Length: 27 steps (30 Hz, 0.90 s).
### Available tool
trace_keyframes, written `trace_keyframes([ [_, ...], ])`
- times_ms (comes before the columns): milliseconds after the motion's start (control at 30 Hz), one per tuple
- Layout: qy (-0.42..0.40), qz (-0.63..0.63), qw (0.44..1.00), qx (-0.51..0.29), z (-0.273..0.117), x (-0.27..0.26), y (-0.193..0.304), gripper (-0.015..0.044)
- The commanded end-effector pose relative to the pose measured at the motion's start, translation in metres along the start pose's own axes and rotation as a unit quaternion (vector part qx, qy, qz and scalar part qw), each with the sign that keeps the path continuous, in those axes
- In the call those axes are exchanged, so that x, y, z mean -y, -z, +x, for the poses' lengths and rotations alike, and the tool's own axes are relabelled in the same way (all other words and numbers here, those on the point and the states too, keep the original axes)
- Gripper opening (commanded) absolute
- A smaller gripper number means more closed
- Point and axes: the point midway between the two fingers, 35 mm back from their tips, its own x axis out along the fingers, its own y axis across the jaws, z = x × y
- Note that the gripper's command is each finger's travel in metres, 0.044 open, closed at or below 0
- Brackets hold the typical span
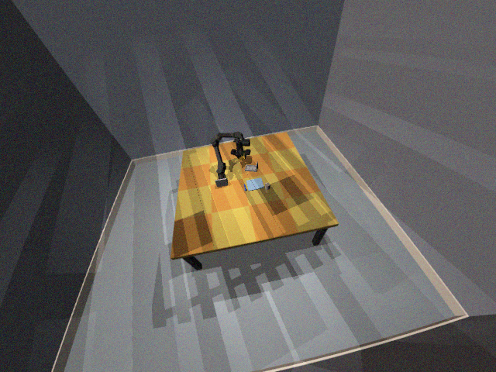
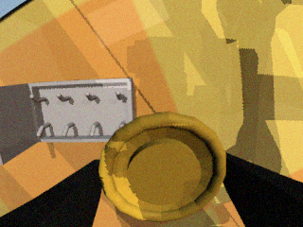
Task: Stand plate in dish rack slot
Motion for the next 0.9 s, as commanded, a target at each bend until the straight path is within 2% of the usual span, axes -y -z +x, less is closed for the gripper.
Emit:
trace_keyframes([
  [0, -0.002, 0.001, 1.000, 0.007, 0.001, 0.004, 0.001, 0.0000],
  [400, -0.012, -0.122, 0.982, 0.145, 0.032, 0.009, -0.024, 0.0000],
  [867, -0.055, -0.258, 0.922, 0.284, 0.054, 0.002, -0.044, 0.0000],
])
